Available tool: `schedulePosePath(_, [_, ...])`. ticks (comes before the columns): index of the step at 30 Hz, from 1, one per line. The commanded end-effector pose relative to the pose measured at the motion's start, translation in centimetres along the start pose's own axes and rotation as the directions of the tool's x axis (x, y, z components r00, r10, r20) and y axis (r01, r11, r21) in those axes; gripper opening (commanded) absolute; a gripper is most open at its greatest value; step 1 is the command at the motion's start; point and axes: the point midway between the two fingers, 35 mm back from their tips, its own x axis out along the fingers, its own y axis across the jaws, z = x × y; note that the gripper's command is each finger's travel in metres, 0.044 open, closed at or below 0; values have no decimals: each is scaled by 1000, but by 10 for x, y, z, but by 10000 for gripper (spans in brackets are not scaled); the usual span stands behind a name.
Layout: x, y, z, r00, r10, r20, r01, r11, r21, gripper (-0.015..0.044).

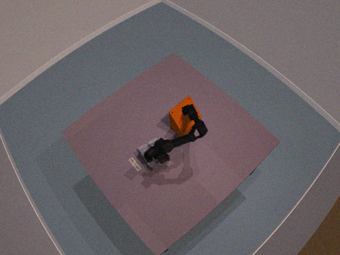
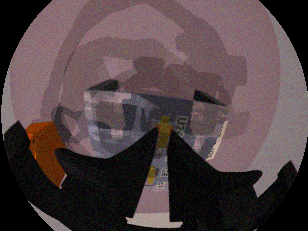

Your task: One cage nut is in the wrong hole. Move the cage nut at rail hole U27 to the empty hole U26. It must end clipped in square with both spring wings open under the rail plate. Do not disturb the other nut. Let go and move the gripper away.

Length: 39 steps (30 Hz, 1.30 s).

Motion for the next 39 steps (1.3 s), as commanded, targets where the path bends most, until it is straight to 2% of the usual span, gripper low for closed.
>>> schedulePosePath(1, [0,-1,0,1000,-7,-4,7,1000,1,24])
schedulePosePath(39, [0,0,0,1000,-27,-5,27,1000,2,24])
